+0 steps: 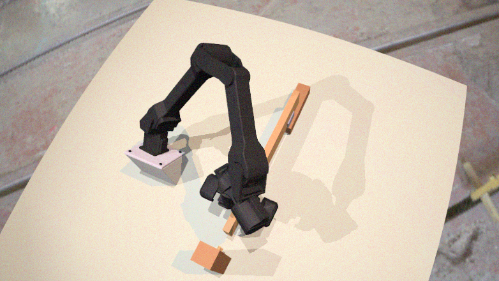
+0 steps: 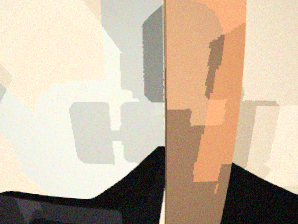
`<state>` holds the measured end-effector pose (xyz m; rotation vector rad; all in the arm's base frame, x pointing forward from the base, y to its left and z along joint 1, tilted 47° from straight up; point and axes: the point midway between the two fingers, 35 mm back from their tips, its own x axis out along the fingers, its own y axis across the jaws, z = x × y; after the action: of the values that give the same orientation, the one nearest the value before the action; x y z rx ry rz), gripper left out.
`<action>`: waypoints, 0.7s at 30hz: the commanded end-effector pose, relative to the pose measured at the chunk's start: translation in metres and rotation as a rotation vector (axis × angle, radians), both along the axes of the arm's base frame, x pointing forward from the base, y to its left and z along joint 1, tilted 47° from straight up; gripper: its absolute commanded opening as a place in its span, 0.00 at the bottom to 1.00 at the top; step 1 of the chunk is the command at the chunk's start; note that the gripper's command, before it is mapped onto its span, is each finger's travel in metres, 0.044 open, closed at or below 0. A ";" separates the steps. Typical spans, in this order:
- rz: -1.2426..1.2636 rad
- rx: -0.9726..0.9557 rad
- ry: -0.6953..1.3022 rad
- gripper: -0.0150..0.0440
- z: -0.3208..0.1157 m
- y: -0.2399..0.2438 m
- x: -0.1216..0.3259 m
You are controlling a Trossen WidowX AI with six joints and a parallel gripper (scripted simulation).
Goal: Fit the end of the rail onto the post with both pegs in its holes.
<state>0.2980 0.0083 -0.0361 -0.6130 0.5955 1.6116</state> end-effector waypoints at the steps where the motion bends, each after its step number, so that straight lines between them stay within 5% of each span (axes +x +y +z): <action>1: -0.004 -0.004 -0.010 0.25 0.001 -0.005 0.003; 21: -0.004 -0.004 -0.010 0.25 -0.002 -0.009 0.006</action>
<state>0.2997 0.0030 -0.0388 -0.6134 0.5959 1.6142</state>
